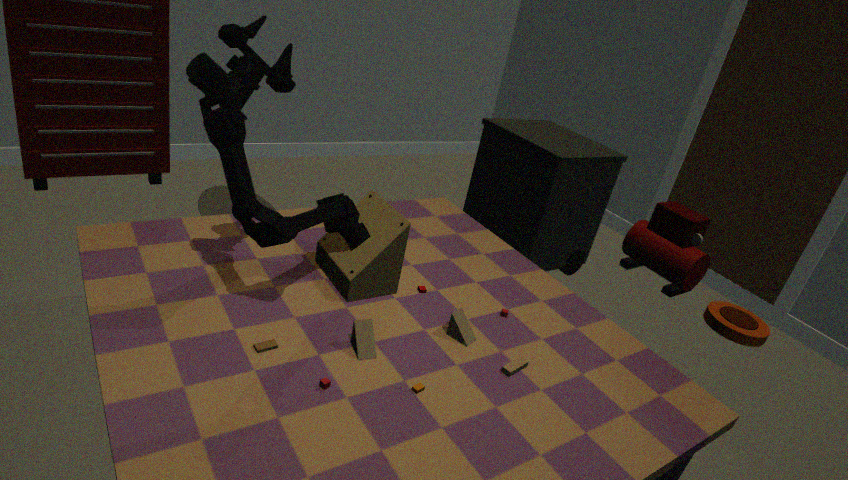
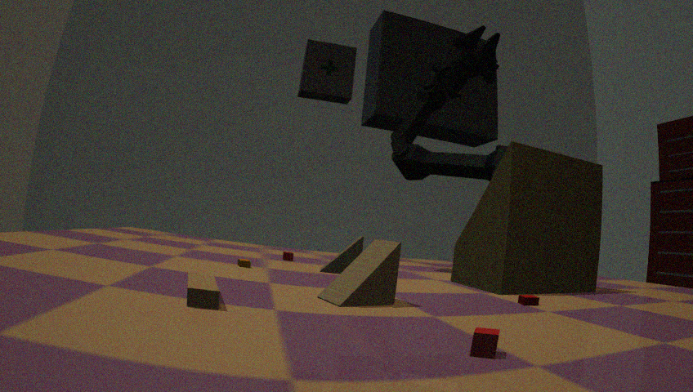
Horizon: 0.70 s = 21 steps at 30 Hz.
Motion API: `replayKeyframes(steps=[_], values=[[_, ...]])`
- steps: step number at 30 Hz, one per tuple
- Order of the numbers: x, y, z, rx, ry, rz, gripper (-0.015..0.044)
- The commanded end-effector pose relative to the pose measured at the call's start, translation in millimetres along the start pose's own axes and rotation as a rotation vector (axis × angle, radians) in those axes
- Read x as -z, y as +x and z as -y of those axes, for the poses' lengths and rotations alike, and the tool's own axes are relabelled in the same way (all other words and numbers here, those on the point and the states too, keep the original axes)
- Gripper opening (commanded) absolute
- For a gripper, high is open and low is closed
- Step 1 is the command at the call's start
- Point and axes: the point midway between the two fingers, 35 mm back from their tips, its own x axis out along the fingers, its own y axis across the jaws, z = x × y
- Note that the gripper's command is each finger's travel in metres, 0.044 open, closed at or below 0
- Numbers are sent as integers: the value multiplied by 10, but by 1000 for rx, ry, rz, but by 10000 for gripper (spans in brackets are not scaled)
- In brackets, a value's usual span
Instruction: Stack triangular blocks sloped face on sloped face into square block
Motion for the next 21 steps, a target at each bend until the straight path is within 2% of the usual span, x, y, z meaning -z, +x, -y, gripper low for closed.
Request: replayKeyframes(steps=[1, 2, 11, 21], values=[[3, 11, -13, -5, 0, -4, 426], [13, 42, -51, -19, -1, -17, 440], [255, 662, -575, -212, 112, -243, 440], [926, 1237, -1349, -405, 315, -573, 440]])
